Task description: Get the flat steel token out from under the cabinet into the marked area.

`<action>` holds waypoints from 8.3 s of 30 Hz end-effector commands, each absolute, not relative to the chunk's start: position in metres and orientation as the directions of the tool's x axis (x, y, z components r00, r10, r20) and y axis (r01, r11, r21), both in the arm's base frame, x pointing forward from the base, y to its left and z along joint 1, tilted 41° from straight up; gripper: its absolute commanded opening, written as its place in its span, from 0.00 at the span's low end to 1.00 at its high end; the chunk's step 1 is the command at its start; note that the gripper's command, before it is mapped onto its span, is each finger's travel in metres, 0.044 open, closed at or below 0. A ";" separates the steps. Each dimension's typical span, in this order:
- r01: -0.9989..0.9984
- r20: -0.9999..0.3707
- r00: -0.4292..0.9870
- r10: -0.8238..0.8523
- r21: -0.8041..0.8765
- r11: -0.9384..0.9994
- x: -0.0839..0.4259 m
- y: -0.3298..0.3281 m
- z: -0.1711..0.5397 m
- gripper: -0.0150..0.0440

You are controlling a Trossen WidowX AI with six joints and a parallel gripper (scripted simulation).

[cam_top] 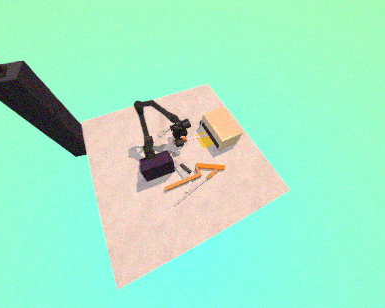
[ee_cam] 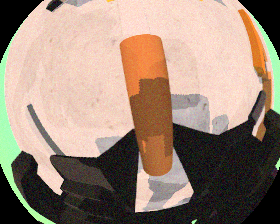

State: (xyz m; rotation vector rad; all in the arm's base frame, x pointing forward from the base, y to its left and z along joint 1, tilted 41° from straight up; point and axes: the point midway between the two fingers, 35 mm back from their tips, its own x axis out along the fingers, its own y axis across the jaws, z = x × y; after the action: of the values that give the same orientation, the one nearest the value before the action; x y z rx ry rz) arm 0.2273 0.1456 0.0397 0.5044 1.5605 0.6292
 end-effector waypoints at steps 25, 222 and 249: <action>-0.064 -0.750 -0.084 0.656 0.661 0.748 0.263 0.150 0.040 0.25; -0.069 -0.751 -0.079 0.656 0.660 0.748 0.352 0.150 0.030 0.25; -0.068 -0.751 -0.081 0.656 0.660 0.748 0.326 0.148 0.030 0.25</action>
State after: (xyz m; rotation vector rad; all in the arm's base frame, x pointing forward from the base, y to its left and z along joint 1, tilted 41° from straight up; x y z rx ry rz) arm 0.3306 0.1480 0.0308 0.4925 1.5446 0.6440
